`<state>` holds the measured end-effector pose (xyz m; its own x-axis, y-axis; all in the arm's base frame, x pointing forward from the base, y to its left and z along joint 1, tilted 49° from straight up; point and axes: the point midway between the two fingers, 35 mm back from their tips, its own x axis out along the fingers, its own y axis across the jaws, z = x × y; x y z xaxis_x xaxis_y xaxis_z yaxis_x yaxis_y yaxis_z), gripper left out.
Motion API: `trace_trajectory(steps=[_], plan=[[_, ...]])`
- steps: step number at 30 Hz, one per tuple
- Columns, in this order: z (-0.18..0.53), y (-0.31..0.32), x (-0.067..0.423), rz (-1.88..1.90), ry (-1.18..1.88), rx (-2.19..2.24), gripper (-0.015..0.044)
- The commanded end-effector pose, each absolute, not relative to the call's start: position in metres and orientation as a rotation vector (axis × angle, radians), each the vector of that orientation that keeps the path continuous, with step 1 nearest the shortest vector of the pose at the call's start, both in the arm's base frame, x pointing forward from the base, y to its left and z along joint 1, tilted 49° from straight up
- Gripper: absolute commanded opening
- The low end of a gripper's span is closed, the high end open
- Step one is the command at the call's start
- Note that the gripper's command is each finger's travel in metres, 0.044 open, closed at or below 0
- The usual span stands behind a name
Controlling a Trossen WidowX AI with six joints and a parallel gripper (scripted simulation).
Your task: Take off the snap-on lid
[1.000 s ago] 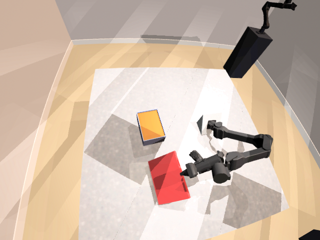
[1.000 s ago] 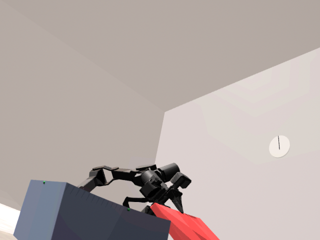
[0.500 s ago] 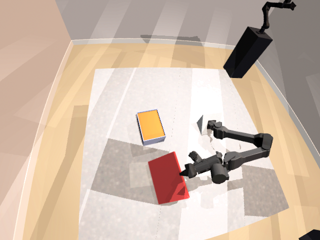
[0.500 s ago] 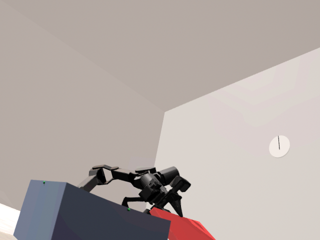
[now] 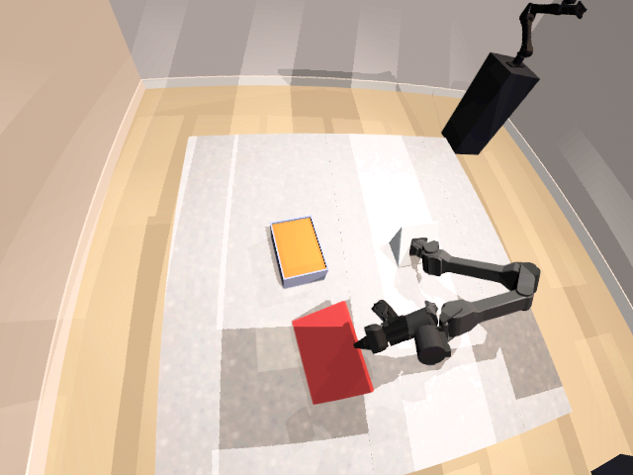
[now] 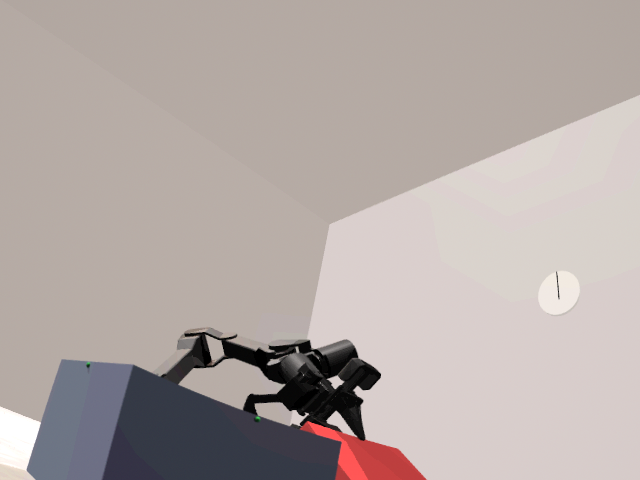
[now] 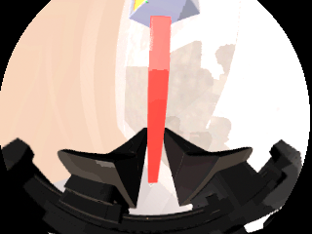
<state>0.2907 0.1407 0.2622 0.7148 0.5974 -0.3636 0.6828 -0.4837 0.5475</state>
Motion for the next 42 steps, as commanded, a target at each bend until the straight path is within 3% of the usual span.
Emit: trace_trajectory(steps=[1,42], plan=[[0.258,0.142,0.291,-0.169,0.957,2.234,0.0],[0.237,0.166,0.289,-0.167,0.957,2.236,0.0]])
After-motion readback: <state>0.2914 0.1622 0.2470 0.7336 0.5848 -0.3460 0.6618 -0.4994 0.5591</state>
